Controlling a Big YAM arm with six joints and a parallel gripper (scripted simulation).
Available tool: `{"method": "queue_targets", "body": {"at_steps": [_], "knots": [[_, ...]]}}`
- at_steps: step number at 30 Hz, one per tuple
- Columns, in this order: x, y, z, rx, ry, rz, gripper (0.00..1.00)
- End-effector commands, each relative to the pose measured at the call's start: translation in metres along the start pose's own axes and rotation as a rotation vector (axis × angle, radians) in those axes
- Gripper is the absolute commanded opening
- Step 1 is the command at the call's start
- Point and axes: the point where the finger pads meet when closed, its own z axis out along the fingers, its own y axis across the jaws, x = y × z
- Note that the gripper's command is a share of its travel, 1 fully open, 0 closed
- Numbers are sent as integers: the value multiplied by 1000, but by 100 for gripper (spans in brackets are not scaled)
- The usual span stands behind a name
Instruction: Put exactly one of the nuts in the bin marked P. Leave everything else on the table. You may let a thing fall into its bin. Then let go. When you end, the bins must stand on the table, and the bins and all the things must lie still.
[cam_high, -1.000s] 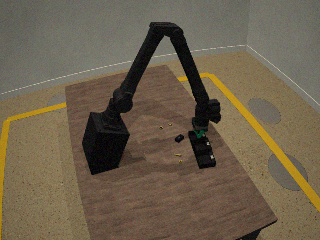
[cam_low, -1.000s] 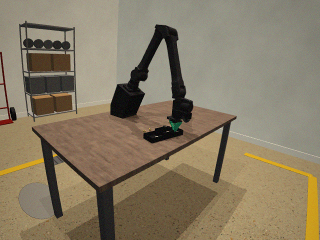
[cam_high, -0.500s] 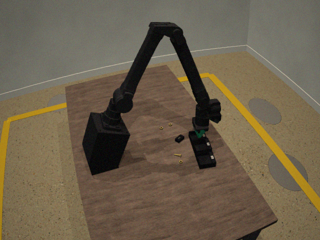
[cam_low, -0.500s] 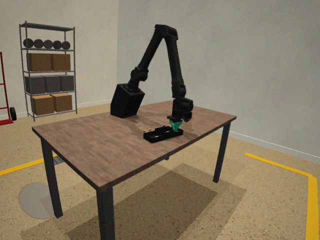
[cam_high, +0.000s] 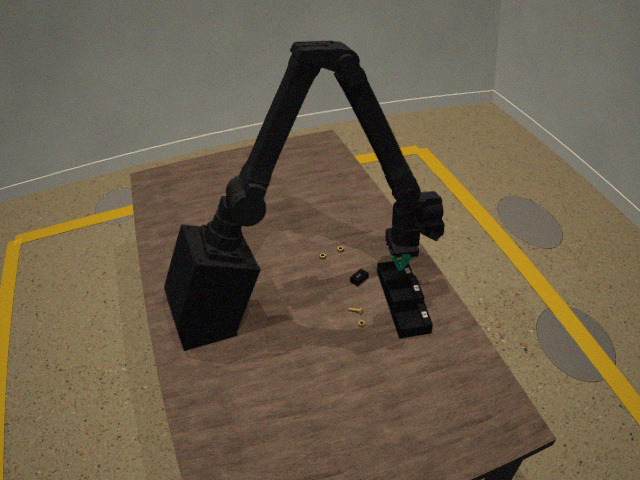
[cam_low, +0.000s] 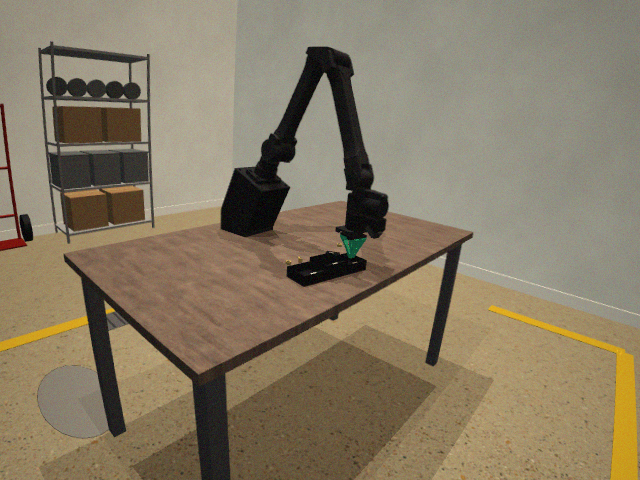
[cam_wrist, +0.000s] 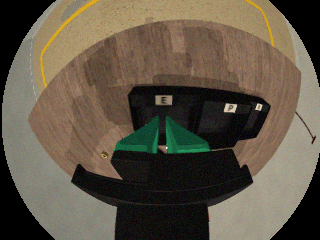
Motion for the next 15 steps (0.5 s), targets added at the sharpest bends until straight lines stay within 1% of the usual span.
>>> {"method": "queue_targets", "body": {"at_steps": [1,6,8,13,14,15], "knots": [[-4,-2,-16,1,-18,8,9],[-3,-4,-22,2,-18,8,9],[8,-6,-7,6,20,8,9],[5,-5,-6,3,5,5,9],[-1,-4,-25,2,-18,3,9],[-1,-5,-29,2,-18,3,9]]}}
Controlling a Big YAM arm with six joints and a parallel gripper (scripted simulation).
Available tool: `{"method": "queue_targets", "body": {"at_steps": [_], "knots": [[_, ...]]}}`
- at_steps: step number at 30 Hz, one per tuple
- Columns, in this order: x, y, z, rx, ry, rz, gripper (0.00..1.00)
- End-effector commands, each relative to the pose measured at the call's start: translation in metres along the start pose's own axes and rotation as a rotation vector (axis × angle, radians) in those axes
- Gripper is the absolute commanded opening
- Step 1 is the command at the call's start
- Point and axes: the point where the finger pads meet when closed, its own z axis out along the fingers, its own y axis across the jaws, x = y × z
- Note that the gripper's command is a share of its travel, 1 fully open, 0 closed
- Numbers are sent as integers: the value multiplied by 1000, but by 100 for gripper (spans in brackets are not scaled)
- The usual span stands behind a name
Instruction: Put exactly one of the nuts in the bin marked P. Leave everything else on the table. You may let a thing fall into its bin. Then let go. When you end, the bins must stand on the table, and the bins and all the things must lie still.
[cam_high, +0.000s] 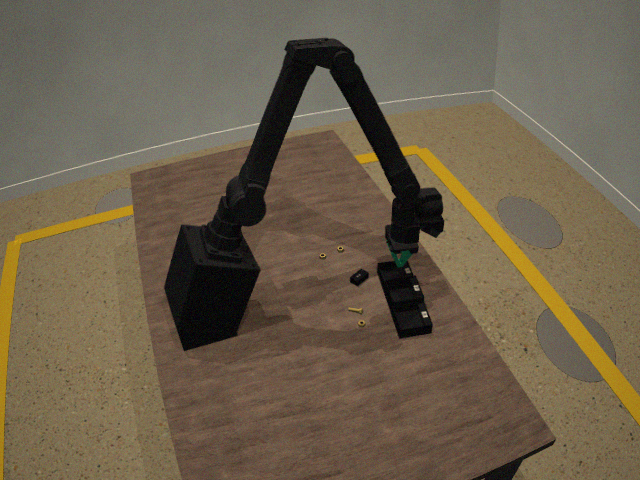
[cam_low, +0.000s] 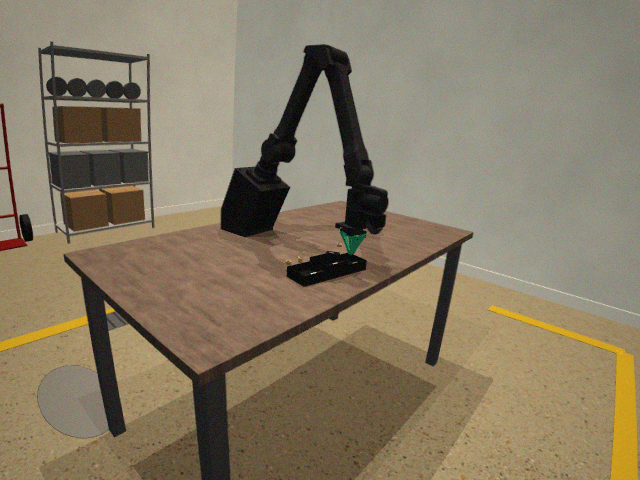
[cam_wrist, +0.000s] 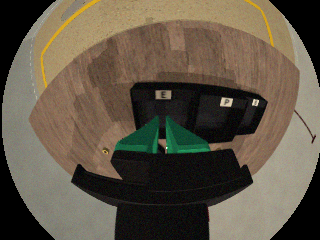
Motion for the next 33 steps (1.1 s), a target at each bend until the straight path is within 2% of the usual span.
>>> {"method": "queue_targets", "body": {"at_steps": [1,5,8,9,10,33], "knots": [[-4,-5,-21,2,-19,0,9],[-3,-2,-37,-1,-18,-6,9],[-3,-2,-39,0,-18,-6,9],[6,-4,-26,3,17,-4,9],[7,-5,-25,4,20,-3,9],[5,-6,-23,2,-1,-4,9]]}}
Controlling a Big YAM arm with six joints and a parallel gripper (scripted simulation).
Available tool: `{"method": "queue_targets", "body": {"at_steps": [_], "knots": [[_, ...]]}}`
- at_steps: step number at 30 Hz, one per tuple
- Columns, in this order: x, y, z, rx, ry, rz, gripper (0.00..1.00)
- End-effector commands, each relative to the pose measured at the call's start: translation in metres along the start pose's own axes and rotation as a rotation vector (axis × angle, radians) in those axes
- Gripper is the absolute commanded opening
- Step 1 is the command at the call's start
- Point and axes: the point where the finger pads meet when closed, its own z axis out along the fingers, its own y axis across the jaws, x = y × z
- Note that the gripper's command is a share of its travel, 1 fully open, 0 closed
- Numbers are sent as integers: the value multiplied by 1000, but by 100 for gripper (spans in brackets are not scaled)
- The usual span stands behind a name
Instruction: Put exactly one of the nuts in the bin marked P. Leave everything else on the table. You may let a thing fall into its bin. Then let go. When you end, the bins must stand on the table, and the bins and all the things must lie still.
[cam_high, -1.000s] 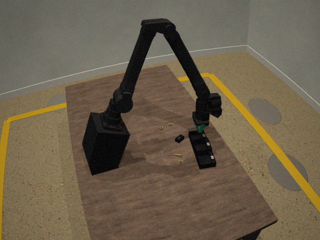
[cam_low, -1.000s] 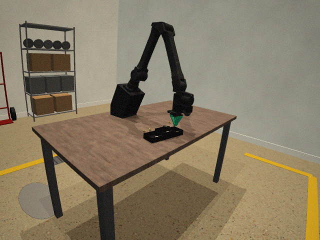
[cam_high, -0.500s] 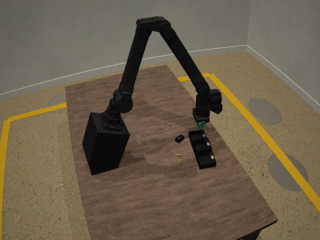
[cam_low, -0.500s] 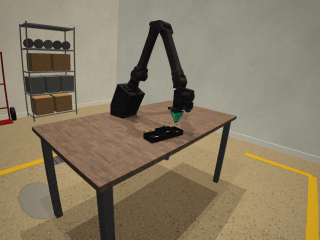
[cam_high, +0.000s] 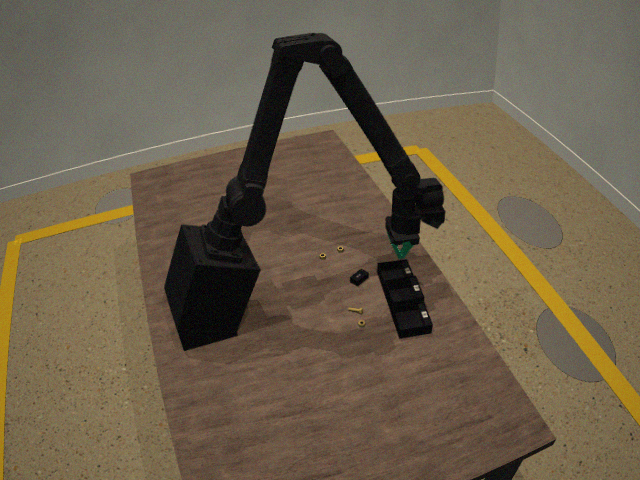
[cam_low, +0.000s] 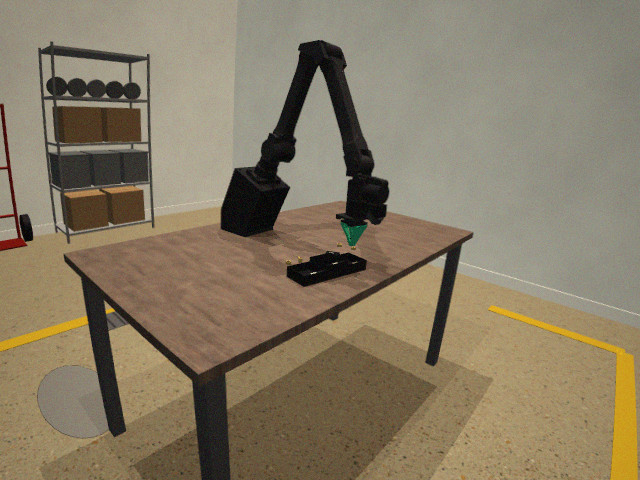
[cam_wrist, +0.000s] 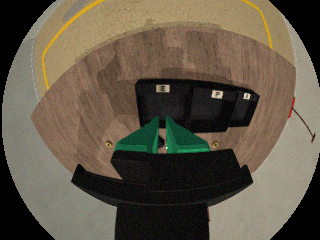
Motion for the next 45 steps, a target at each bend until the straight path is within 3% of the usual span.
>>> {"method": "queue_targets", "body": {"at_steps": [1,6,7,10,13,16,24,26,27,30,31,45], "knots": [[6,-5,6,3,7,-6,9],[7,-6,6,3,8,-5,9],[2,-6,-16,3,-9,-3,9],[2,-6,-41,2,-9,-3,9],[-20,-3,-77,-2,-52,-6,9],[-20,-3,-86,-3,-53,-6,9],[-21,-2,-157,-2,-60,-7,9],[-21,1,-160,-5,-60,-14,9],[-17,2,-146,-4,-24,-16,9],[-18,3,-146,-4,-23,-18,9],[-4,1,-138,-2,4,-16,9],[-12,1,-145,-2,-29,-4,9]]}}
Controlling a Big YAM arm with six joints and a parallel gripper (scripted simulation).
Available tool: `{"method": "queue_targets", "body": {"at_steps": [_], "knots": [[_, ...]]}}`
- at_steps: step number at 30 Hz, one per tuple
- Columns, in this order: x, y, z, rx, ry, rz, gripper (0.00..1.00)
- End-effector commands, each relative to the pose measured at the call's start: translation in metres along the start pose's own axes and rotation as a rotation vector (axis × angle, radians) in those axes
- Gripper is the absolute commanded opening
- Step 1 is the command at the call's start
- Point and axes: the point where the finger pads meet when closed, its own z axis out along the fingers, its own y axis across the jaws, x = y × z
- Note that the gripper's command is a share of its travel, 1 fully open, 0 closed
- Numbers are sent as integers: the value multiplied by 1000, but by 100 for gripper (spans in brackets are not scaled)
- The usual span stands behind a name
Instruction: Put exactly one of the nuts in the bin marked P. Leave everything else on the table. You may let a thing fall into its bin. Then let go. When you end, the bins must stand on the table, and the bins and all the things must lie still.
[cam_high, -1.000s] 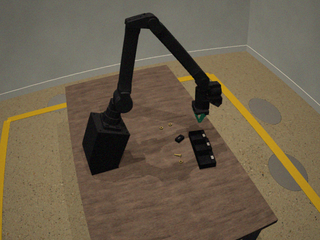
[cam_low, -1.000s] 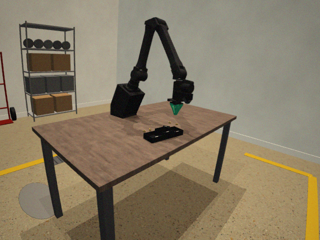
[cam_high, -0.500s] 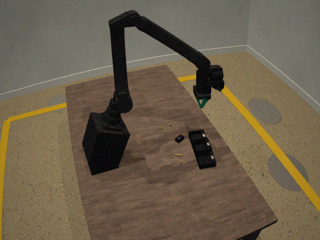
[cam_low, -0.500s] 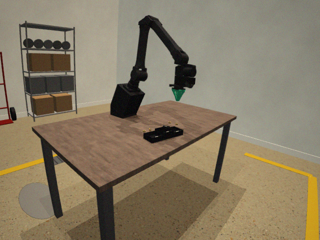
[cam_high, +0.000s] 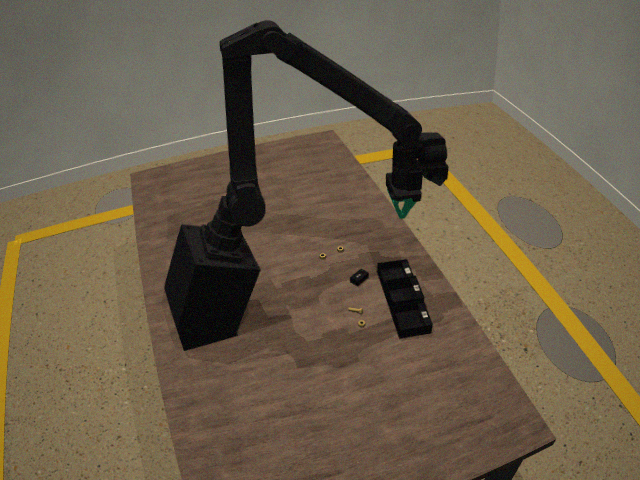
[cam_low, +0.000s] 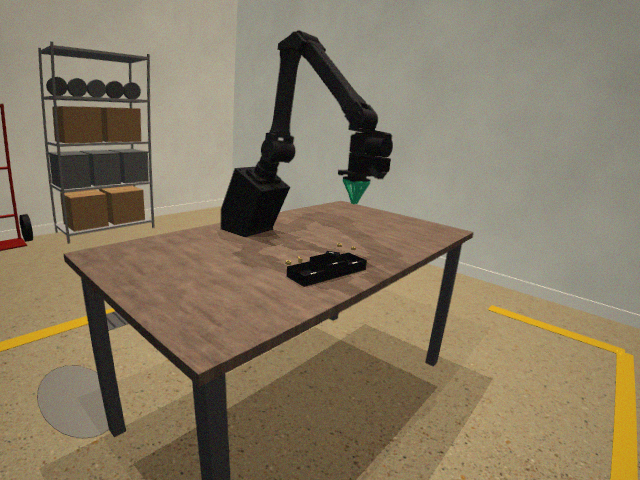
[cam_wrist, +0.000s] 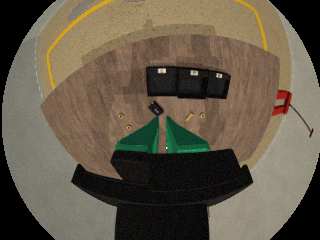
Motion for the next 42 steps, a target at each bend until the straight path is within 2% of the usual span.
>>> {"method": "queue_targets", "body": {"at_steps": [1,15,16,18,19,42], "knots": [[-16,3,-12,-4,-39,-7,9],[-17,3,-12,-4,-39,-7,9],[-24,9,-12,-8,-33,-25,9],[-17,4,-12,-4,-39,-7,9],[-24,9,-13,-8,-33,-24,9],[-27,1,-14,-1,-35,-11,9]]}}
